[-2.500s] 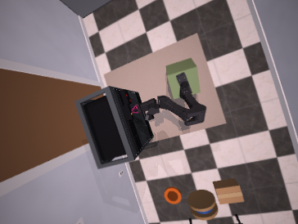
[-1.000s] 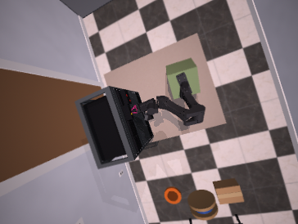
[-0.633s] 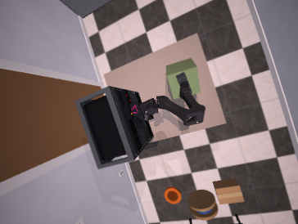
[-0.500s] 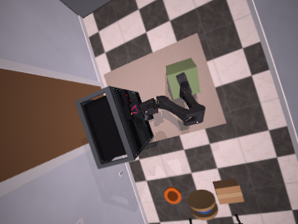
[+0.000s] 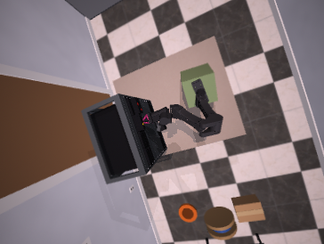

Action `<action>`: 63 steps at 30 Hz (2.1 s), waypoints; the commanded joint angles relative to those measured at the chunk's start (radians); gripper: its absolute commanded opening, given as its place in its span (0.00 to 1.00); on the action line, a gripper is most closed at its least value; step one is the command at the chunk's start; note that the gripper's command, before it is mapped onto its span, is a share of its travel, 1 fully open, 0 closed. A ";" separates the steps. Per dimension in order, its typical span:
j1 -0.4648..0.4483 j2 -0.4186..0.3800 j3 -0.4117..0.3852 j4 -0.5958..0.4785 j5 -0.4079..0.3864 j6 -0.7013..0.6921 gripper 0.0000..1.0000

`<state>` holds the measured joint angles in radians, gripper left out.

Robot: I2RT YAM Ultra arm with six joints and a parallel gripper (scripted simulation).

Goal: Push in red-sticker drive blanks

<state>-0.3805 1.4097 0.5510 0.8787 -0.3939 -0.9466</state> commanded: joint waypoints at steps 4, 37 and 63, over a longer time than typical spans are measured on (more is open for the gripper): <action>-0.028 0.018 0.052 0.021 0.072 0.008 0.00; -0.053 -0.087 -0.050 -0.012 0.048 0.011 0.00; -0.244 -0.505 -0.264 -0.197 -0.154 0.025 0.00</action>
<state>-0.6102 0.9260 0.2939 0.7181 -0.5343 -0.9363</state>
